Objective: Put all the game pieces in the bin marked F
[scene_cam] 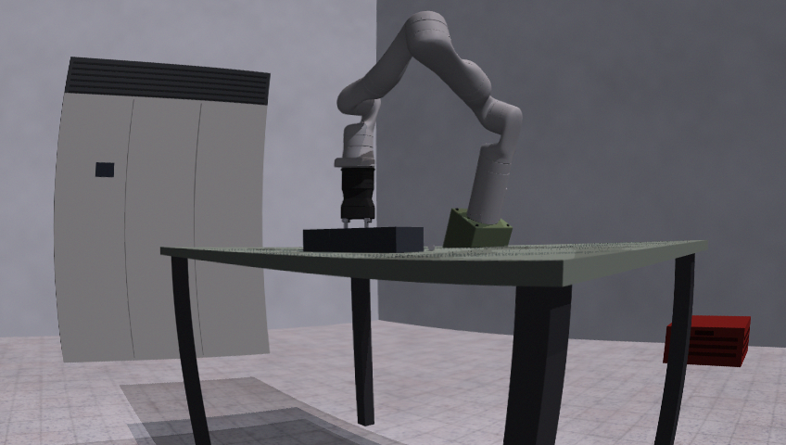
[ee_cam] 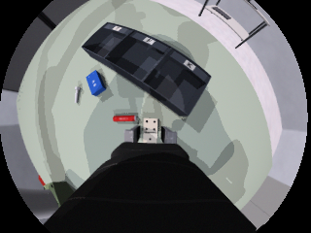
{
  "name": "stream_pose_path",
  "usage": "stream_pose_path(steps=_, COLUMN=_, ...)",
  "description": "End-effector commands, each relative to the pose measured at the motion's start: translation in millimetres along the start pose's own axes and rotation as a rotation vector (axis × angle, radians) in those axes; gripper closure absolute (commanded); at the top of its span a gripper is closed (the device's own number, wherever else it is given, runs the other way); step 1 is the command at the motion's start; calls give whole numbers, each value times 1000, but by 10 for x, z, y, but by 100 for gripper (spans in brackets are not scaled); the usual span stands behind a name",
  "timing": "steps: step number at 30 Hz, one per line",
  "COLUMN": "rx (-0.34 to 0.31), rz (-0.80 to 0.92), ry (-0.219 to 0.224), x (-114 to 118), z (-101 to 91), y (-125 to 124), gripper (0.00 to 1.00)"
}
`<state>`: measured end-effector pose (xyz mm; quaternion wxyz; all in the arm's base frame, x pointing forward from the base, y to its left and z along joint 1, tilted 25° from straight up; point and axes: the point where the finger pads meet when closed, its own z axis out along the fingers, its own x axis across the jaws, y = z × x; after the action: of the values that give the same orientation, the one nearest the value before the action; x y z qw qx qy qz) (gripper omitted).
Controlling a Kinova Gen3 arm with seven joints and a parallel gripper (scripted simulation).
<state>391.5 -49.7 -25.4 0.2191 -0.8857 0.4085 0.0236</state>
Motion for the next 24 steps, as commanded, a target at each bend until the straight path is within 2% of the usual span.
stream_pose_path(steps=1, rx=-3, rz=1, ry=-2, x=-8, z=39, y=13, gripper=21)
stream_pose_path(steps=14, rx=-3, rz=1, ry=-2, x=-3, z=39, y=8, gripper=21)
stream_pose_path(steps=15, rx=-3, rz=1, ry=-2, x=-3, z=39, y=8, gripper=51)
stream_pose_path(steps=24, rx=-3, rz=1, ry=-2, x=-3, z=39, y=9, gripper=51)
